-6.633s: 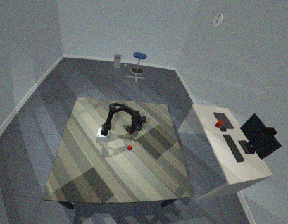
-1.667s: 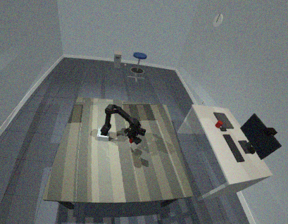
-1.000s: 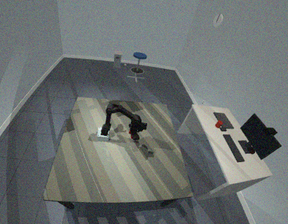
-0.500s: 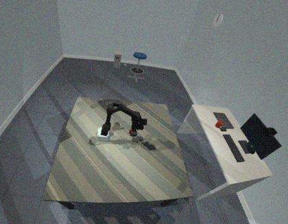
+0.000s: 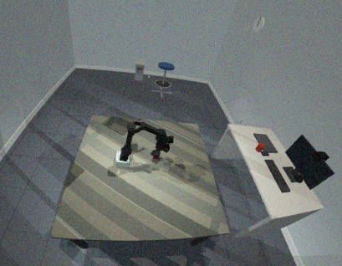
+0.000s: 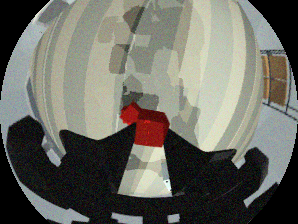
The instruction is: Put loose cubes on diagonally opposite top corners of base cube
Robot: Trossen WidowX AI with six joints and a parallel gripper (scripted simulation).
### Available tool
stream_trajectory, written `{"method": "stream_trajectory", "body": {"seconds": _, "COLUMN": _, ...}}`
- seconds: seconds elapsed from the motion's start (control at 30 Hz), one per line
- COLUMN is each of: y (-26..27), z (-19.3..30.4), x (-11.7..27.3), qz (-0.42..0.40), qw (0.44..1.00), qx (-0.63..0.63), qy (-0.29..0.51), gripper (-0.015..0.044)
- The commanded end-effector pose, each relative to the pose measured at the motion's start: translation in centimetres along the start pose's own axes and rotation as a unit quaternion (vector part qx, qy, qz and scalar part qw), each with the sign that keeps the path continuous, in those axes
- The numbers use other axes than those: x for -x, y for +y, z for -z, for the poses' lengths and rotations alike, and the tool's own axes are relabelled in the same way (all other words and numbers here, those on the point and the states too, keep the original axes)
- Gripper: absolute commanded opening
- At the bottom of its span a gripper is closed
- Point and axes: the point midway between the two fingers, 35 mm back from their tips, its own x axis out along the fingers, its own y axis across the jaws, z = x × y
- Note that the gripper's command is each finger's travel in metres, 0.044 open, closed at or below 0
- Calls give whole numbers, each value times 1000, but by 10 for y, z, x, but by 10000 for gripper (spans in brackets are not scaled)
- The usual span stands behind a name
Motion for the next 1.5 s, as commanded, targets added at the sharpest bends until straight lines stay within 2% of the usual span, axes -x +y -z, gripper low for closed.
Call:
{"method": "stream_trajectory", "body": {"seconds": 0.0, "y": 11, "z": 8, "x": -1, "qz": 1, "qw": 998, "qx": -57, "qy": -2, "gripper": 105}}
{"method": "stream_trajectory", "body": {"seconds": 0.63, "y": 51, "z": 46, "x": -3, "qz": -2, "qw": 962, "qx": -273, "qy": -1, "gripper": 105}}
{"method": "stream_trajectory", "body": {"seconds": 0.9, "y": 51, "z": 46, "x": -5, "qz": -3, "qw": 961, "qx": -277, "qy": 0, "gripper": 105}}
{"method": "stream_trajectory", "body": {"seconds": 1.23, "y": 51, "z": 47, "x": -33, "qz": -7, "qw": 954, "qx": -299, "qy": 12, "gripper": 105}}
{"method": "stream_trajectory", "body": {"seconds": 1.47, "y": 51, "z": 47, "x": -34, "qz": -7, "qw": 954, "qx": -300, "qy": 13, "gripper": 105}}
